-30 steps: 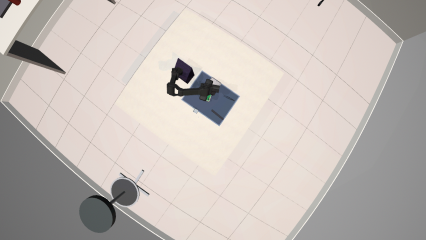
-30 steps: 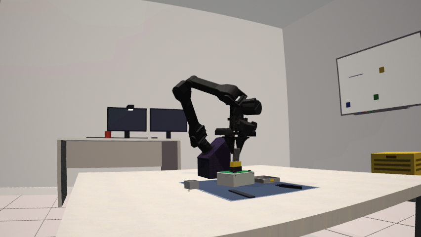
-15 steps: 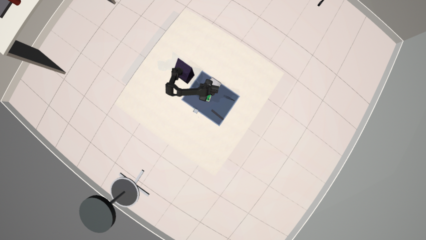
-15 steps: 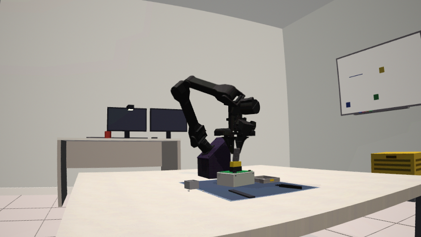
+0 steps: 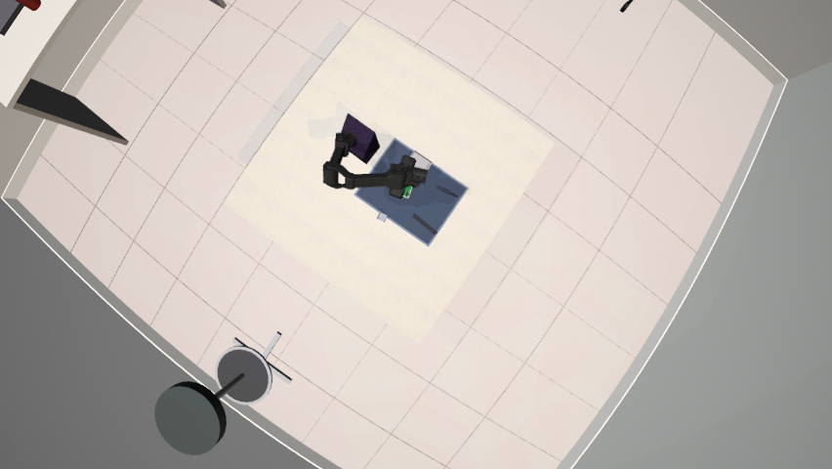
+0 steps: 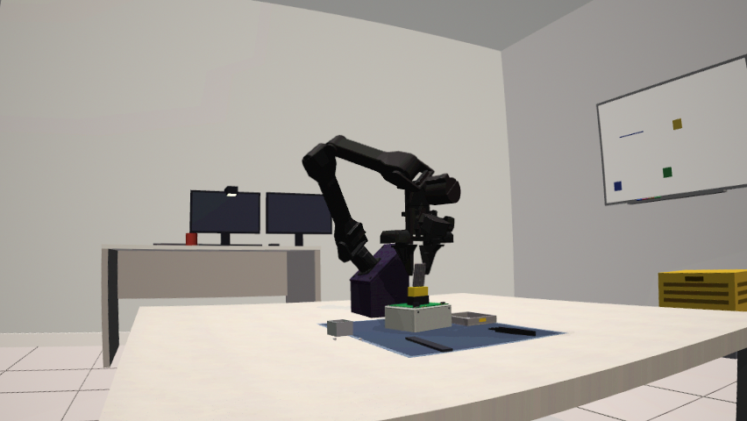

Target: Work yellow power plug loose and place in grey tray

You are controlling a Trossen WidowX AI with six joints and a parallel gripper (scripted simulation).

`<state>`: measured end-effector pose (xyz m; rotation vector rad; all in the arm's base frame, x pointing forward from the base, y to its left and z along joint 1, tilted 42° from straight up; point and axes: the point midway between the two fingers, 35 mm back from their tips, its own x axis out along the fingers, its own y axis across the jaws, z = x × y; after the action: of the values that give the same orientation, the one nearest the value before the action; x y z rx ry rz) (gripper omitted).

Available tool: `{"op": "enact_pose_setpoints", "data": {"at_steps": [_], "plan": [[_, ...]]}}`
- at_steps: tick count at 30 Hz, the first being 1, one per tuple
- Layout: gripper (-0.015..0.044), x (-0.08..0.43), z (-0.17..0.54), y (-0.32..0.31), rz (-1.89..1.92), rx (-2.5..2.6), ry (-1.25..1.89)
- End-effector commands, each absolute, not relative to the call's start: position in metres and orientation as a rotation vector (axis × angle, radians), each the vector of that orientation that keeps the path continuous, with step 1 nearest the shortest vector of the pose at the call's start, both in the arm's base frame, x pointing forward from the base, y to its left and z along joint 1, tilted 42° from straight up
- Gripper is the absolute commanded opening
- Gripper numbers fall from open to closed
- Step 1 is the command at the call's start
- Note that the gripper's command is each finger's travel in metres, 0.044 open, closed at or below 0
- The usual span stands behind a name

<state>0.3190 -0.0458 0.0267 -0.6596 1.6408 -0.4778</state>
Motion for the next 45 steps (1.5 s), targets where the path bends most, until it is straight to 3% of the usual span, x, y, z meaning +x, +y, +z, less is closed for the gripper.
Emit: {"op": "enact_pose_setpoints", "data": {"at_steps": [1,12,22,45], "plan": [[0.0250,0.319,0.023,-0.049,-0.479,-0.665,1.639],[0.0250,0.318,0.015,-0.057,-0.479,-0.665,1.639],[0.0000,0.318,0.015,-0.057,-0.479,-0.665,1.639],[0.0000,0.318,0.024,-0.040,-0.539,-0.735,1.616]]}}
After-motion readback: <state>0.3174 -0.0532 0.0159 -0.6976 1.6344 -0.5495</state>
